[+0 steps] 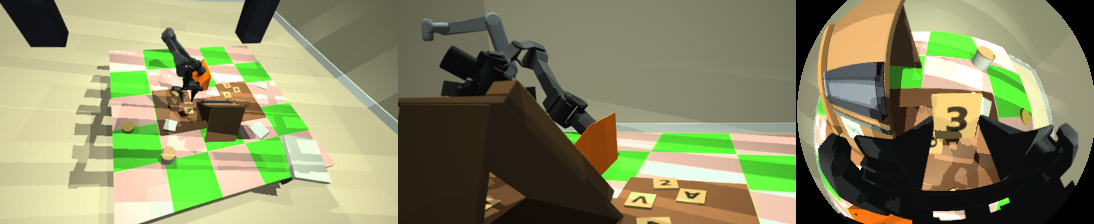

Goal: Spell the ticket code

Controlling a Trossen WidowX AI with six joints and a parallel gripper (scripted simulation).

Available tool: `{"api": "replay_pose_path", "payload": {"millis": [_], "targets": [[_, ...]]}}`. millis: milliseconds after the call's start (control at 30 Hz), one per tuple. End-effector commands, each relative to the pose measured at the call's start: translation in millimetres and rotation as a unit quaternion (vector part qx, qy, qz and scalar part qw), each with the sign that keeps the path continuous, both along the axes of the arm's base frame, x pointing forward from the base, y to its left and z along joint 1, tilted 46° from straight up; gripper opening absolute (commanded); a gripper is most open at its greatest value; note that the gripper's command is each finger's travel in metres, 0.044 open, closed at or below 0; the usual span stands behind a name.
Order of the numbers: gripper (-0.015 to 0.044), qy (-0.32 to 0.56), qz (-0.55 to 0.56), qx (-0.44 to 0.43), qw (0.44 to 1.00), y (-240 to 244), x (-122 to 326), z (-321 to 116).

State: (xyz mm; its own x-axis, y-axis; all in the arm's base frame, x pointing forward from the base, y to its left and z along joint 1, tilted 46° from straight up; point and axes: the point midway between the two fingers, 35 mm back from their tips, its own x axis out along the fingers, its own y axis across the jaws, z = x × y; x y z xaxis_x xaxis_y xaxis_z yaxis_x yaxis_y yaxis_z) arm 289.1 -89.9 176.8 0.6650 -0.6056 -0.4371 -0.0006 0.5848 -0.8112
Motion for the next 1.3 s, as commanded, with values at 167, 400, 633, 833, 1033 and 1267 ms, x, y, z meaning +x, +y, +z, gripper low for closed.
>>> {"api": "replay_pose_path", "payload": {"millis": [167,400,633,833,1033,1267], "targets": [[0.0,-0.095,-0.019,0.066,0.993,9,5,13],[0.0,-0.095,-0.019,0.066,0.993,10,5,13],[0.0,-0.095,-0.019,0.066,0.993,10,6,12],[0.0,-0.095,-0.019,0.066,0.993,12,6,8],[0.0,-0.095,-0.019,0.066,0.993,14,6,5],[0.0,-0.094,-0.019,0.066,0.993,16,7,2]]}}
